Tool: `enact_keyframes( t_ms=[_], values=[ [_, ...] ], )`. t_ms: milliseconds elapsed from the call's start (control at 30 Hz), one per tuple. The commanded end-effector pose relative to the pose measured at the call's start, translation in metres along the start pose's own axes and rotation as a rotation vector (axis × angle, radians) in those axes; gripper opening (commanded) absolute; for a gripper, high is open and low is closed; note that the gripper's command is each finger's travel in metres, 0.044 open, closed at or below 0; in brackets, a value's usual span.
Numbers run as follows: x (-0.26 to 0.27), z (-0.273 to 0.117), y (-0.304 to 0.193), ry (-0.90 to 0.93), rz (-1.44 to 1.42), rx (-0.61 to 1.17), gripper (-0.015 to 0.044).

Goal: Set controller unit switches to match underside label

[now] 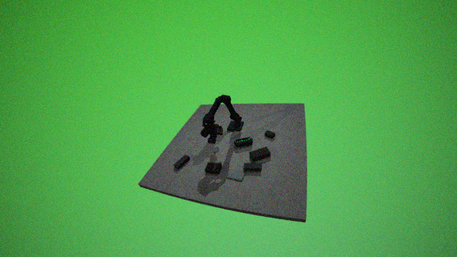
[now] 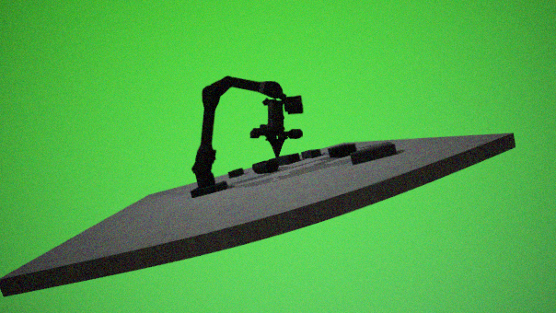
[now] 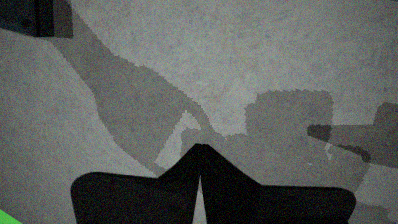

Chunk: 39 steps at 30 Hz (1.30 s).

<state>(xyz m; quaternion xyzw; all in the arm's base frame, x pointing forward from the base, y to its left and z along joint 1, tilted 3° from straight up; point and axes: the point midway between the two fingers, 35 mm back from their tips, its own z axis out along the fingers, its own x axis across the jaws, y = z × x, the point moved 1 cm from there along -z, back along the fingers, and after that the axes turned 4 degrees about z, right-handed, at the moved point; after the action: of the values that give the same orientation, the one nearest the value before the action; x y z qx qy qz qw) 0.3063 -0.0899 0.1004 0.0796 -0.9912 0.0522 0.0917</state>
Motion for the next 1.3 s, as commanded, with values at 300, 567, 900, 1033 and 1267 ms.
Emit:
enact_keyframes(
  t_ms=[300, 567, 900, 1033, 1267],
  values=[
    [-0.054, -0.030, 0.179, 0.007, -0.221, -0.050, 0.0000],
    [-0.053, -0.033, 0.212, 0.021, -0.258, -0.056, 0.0000],
    [-0.024, -0.038, 0.231, -0.088, -0.262, -0.034, 0.0000],
    [0.001, -0.039, 0.244, -0.188, -0.256, -0.037, 0.0000],
    [0.046, -0.030, 0.261, -0.359, -0.245, -0.077, 0.0000]
  ],
)
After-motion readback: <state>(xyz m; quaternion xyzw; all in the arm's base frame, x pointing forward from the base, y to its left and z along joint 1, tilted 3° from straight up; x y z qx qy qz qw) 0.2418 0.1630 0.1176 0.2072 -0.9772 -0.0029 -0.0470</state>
